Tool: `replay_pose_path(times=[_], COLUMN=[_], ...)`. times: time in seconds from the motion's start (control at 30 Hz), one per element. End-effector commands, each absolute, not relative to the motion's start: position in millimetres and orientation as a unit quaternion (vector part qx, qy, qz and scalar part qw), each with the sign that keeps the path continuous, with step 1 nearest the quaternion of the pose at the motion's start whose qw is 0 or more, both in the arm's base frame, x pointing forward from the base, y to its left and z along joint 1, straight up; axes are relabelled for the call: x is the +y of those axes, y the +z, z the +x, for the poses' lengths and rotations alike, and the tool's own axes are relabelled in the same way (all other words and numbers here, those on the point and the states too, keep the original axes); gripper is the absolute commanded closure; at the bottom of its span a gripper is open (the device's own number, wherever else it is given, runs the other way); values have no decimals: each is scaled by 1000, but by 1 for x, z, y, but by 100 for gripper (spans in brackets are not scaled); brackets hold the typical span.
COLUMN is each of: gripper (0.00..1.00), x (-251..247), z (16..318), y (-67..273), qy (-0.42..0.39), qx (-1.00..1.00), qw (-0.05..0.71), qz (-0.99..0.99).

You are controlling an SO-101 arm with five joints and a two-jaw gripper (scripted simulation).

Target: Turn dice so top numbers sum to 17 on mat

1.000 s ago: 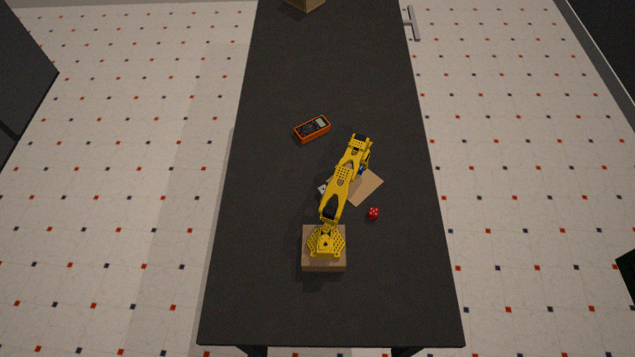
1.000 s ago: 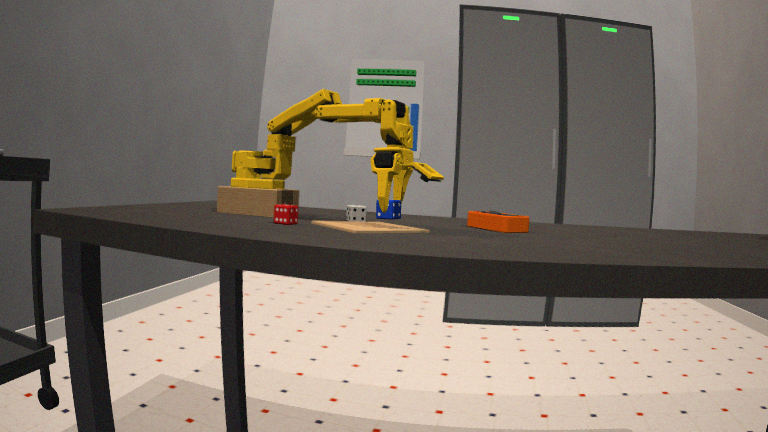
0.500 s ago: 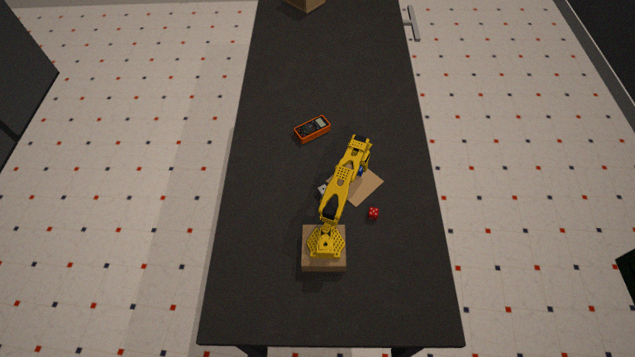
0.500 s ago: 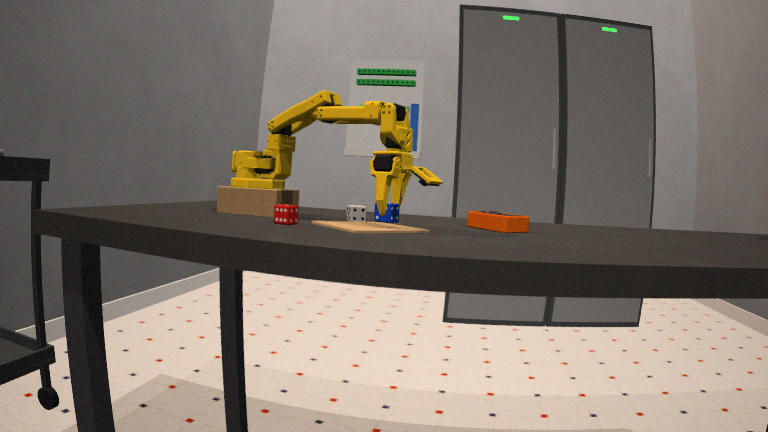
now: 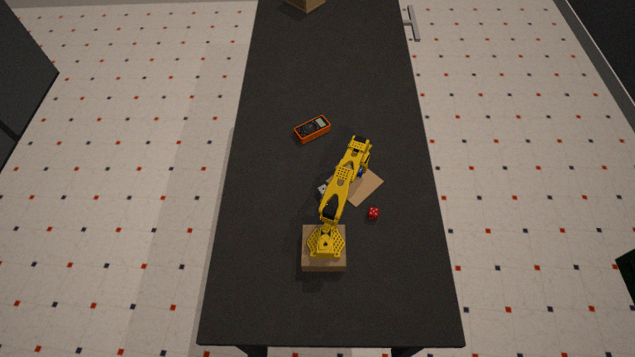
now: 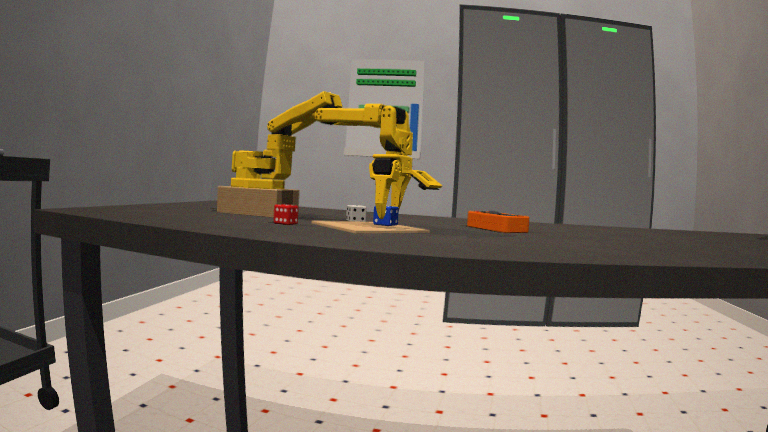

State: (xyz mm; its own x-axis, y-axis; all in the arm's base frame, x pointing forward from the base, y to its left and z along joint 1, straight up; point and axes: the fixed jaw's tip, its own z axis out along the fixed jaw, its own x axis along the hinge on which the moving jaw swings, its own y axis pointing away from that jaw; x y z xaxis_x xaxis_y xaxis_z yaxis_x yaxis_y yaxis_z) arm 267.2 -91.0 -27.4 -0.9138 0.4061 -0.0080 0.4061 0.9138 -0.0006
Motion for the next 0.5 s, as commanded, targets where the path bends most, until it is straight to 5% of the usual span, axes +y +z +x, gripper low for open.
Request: replay_pose_path(times=[0.0, 0.47], gripper=[100, 100], x=[-92, -92], z=[264, 264], y=[-34, -35], qy=[1, 1], qx=[978, 978], qw=[-4, -5], qz=[209, 209])
